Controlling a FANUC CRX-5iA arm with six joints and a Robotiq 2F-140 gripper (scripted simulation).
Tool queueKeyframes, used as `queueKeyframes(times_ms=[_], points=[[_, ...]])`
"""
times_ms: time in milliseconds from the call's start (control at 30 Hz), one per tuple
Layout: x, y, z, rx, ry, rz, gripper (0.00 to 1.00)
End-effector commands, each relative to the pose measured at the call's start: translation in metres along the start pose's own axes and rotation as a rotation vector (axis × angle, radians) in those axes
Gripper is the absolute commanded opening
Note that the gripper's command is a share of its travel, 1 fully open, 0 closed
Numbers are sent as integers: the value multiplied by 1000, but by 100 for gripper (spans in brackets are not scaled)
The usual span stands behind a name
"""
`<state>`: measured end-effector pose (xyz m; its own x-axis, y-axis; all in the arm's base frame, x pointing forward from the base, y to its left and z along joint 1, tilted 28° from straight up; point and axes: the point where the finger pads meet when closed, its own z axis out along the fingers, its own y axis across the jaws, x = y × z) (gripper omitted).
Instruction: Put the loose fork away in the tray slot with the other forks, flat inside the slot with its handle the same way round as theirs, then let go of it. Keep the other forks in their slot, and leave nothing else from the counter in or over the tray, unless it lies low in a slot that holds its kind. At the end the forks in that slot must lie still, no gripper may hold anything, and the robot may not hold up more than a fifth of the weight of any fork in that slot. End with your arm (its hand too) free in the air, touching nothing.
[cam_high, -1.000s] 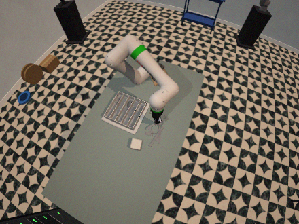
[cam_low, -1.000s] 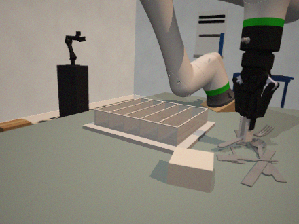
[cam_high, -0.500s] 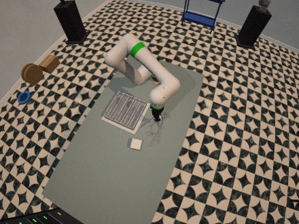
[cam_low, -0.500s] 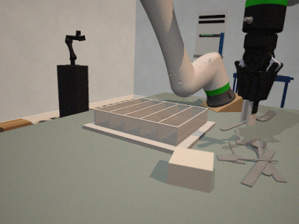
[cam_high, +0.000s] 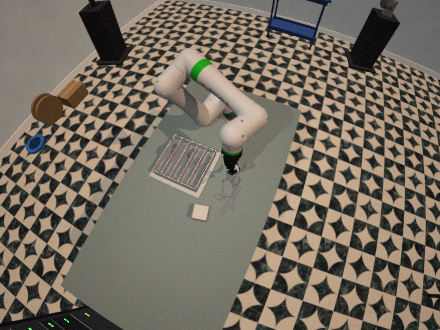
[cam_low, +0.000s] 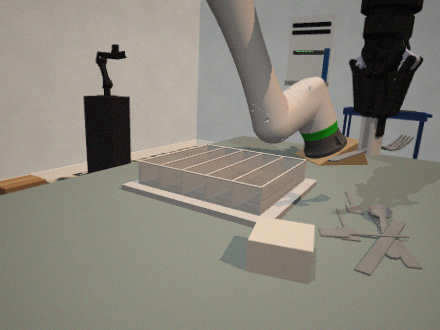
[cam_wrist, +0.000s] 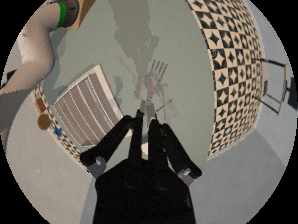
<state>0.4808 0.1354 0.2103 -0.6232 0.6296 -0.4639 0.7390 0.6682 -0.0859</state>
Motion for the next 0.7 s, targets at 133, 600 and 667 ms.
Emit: queueKeyframes(times_ms=[133,600,667], points=[[0,0,-21,0,0,0,3],[0,0,-28,0,0,0,3],[0,0,-28,0,0,0,3]])
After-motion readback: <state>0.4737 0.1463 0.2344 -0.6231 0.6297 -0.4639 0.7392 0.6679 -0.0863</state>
